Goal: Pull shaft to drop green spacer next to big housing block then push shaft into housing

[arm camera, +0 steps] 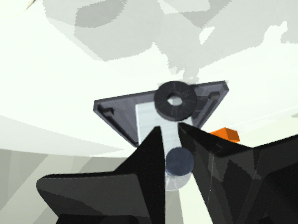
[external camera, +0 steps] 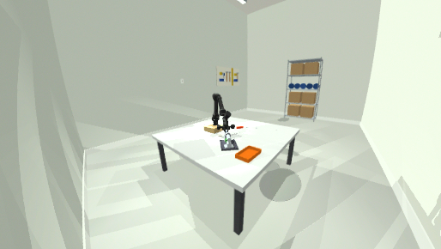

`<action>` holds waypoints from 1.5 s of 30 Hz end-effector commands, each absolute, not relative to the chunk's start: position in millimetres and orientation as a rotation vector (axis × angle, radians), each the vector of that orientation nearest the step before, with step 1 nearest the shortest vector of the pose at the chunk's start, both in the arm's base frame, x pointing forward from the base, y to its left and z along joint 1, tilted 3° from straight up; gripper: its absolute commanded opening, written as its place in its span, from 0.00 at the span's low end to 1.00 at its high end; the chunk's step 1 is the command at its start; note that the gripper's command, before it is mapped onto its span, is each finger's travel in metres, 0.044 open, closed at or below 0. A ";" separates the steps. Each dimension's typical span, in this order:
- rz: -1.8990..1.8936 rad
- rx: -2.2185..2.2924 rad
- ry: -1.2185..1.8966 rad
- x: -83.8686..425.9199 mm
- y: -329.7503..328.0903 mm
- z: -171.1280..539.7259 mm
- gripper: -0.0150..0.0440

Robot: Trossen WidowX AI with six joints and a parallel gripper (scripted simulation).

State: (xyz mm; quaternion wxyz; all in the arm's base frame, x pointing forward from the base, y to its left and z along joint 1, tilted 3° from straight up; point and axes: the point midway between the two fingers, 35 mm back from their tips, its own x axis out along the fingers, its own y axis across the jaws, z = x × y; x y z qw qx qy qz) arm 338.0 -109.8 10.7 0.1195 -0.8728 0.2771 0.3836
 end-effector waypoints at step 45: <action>1.111 -2.556 0.812 354.1 -121.4 12.4 0.25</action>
